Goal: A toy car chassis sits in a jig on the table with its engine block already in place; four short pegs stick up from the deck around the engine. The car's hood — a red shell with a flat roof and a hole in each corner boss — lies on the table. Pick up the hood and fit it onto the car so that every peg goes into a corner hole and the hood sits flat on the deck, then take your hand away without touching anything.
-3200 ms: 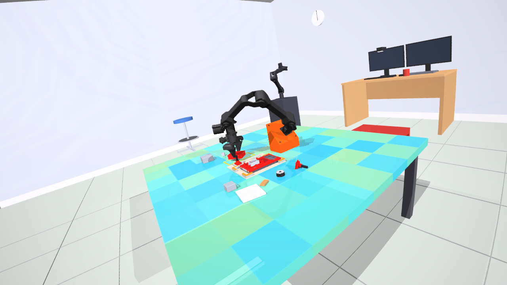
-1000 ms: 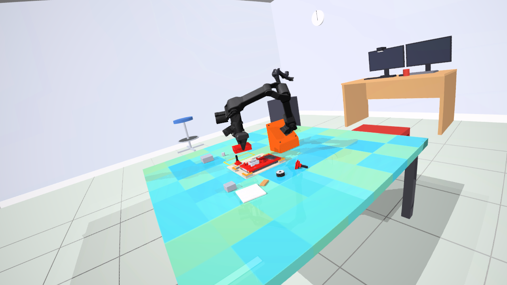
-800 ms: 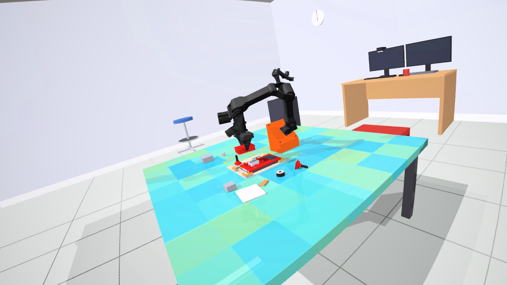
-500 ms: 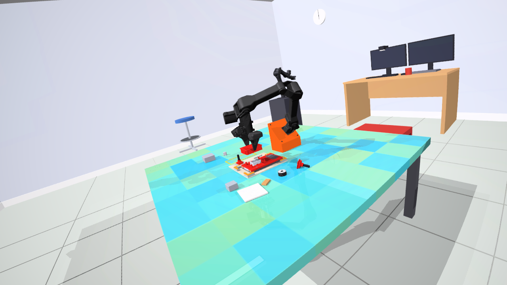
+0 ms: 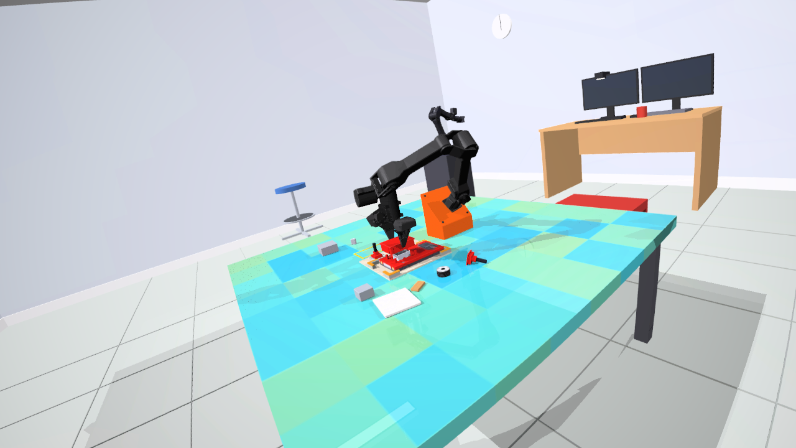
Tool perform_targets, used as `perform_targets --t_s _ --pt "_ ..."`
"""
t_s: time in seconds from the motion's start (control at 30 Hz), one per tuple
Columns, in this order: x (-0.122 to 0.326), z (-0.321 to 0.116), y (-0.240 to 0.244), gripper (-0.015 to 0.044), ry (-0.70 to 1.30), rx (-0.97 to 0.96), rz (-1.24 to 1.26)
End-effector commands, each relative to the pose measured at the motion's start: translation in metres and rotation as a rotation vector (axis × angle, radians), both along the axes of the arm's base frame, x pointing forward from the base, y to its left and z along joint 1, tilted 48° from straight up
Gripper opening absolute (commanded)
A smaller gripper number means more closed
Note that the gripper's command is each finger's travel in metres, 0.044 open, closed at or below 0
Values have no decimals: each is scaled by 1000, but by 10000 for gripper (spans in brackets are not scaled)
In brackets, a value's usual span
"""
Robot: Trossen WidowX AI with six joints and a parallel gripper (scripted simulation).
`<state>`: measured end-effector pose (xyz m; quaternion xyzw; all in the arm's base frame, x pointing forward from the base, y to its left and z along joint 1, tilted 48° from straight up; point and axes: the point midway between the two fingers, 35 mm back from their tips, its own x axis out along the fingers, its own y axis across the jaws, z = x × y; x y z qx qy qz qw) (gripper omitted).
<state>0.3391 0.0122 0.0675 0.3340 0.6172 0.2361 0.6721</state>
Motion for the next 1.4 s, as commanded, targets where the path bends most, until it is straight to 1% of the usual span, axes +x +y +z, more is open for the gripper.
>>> perform_targets --t_s 0.0,1.37 --pt "-1 -7 10 0 2 5 -5" --pt "-1 -9 13 0 2 5 -5"
